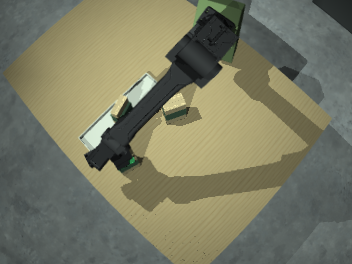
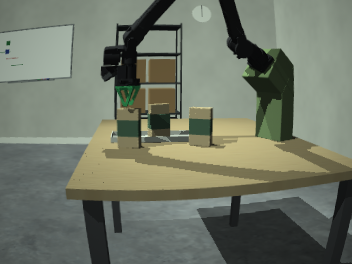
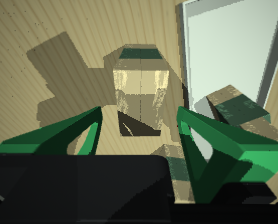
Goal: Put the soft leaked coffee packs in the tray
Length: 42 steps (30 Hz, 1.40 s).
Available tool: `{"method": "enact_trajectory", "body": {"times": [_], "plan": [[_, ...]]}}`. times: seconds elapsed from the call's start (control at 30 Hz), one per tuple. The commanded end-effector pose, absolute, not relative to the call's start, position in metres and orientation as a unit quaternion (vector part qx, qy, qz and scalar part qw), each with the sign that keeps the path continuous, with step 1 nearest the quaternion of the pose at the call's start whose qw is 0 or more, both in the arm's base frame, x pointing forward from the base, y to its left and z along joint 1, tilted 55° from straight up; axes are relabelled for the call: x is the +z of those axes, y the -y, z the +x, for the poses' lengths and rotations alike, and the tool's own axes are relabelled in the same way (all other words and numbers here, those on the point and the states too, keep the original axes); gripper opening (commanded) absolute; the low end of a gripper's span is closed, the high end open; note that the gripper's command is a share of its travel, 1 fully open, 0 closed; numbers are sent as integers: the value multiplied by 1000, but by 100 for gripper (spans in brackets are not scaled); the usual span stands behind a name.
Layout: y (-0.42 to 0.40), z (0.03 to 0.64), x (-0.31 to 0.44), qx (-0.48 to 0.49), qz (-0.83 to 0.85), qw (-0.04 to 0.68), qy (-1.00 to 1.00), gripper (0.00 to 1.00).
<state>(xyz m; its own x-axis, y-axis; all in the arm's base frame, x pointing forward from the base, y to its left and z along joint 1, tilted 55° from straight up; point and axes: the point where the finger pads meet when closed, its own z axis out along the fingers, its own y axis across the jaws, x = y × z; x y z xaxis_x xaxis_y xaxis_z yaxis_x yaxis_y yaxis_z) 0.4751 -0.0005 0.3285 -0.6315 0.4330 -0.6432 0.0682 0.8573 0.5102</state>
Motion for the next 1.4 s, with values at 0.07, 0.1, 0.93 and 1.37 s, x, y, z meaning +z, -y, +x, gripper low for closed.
{"method": "enact_trajectory", "body": {"times": [0.07,0.1,0.93,1.37], "plan": [[-8,485,314,230,145,395,-878,78],[-8,485,314,230,145,395,-878,78],[-18,512,297,231,145,396,-877,78],[-17,512,297,230,145,397,-877,78]]}}
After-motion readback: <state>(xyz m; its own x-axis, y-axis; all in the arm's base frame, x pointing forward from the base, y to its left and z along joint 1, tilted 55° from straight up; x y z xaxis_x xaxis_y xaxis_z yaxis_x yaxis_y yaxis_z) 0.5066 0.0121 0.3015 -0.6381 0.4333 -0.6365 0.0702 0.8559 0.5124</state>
